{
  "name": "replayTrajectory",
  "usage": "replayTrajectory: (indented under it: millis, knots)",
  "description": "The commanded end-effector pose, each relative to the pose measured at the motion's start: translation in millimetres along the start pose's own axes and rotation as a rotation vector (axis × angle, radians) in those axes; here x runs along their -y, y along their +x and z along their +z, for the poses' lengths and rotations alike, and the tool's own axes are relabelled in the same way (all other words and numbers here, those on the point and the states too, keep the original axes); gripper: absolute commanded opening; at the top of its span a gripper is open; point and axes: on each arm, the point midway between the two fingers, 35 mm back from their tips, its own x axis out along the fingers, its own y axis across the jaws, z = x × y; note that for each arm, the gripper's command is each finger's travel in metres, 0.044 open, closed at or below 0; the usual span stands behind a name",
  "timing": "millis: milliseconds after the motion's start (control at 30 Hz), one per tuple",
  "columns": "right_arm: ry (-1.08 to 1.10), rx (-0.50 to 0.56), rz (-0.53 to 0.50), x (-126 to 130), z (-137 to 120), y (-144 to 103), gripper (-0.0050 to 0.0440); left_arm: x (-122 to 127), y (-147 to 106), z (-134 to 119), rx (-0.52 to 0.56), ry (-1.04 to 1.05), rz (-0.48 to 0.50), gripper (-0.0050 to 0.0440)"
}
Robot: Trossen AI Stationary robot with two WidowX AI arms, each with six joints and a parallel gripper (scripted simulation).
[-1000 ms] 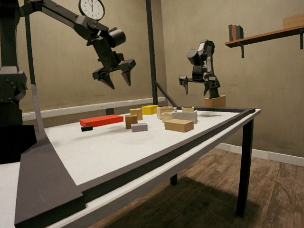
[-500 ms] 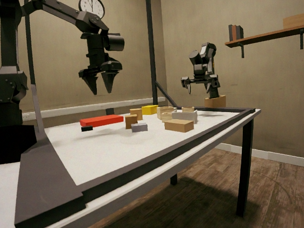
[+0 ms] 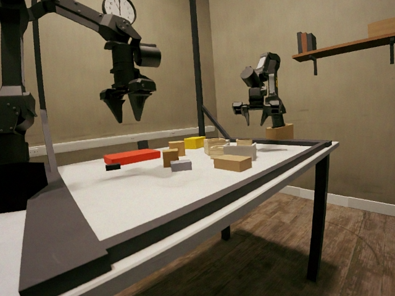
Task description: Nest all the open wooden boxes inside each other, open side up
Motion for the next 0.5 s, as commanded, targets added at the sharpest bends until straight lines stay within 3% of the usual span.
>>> replayTrajectory:
  millis: [0, 200, 267, 467]
  knots:
    - [-0.001, 0.020, -0.009, 0.5, 2.5, -6.3, 0.0400, 23.7, 3.4, 10.8, -0.137, -0.066, -0.021, 0.0136]
    - [-0.001, 0.020, -0.009, 0.5, 2.5, -6.3, 0.0400, 39.2, 7.2, -0.2, -0.326, -0.132, 0.009, 0.0000]
    - [-0.001, 0.020, -0.009, 0.5, 2.5, -6.3, 0.0400, 39.2, 7.2, -0.2, -0.326, -0.132, 0.009, 0.0000]
    - [-0.001, 0.020, -0.009, 0.5, 2.5, -6.3, 0.0400, 53.2, 4.9, -16.7, -0.545, -0.202, 0.085, 0.0000]
